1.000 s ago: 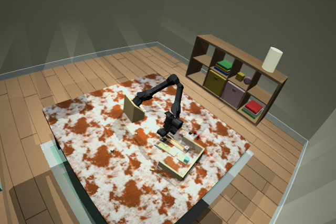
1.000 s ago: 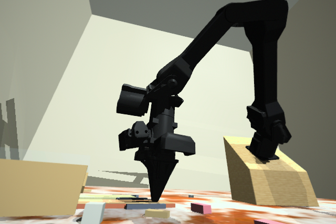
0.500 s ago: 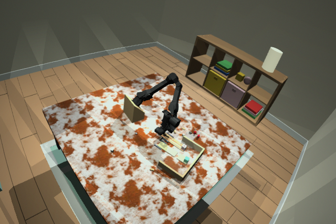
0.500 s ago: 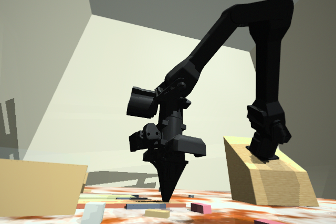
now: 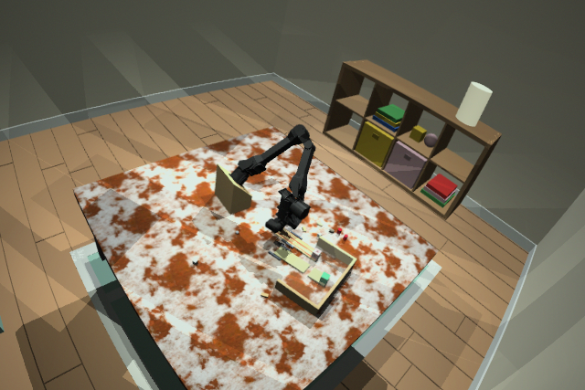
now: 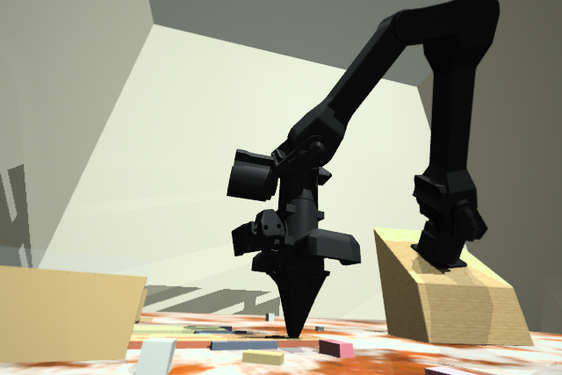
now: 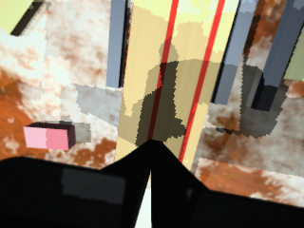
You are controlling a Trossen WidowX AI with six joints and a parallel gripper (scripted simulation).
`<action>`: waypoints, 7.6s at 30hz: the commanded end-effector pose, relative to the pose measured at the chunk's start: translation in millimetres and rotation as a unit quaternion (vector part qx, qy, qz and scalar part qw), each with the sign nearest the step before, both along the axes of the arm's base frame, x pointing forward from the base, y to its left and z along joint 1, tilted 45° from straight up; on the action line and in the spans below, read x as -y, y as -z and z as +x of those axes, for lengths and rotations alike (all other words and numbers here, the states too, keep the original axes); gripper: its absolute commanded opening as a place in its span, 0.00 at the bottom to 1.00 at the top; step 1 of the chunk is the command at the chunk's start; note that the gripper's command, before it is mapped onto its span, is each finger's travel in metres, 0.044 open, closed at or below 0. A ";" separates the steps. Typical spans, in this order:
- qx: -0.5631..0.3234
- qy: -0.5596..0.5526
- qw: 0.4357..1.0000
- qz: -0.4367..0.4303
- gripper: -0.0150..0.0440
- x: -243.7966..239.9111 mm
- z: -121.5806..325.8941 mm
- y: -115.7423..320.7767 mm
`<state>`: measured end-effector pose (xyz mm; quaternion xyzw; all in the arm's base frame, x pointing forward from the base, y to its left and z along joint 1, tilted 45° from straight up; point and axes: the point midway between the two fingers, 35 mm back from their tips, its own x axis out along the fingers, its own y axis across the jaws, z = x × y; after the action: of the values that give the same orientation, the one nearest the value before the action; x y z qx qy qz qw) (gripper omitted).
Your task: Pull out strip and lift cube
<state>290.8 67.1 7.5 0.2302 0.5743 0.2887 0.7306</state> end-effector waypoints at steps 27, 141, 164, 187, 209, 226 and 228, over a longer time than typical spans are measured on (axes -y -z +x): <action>-0.014 -0.006 1.000 0.002 0.25 -2.1 -51.1 15.9; 0.020 -0.037 0.999 -0.007 1.00 42.5 42.6 -43.6; 0.022 -0.037 0.999 -0.007 0.96 43.8 110.4 -68.1; 0.022 -0.037 0.999 -0.007 0.68 19.2 116.5 -42.2; 0.025 -0.038 0.999 -0.007 0.49 7.4 119.2 -31.4; 0.022 -0.037 0.999 -0.008 0.25 27.3 82.5 -40.9; 0.021 -0.037 0.999 -0.007 0.25 31.7 72.2 -43.1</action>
<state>380.8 42.6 48.2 0.1952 0.5667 0.3159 0.7355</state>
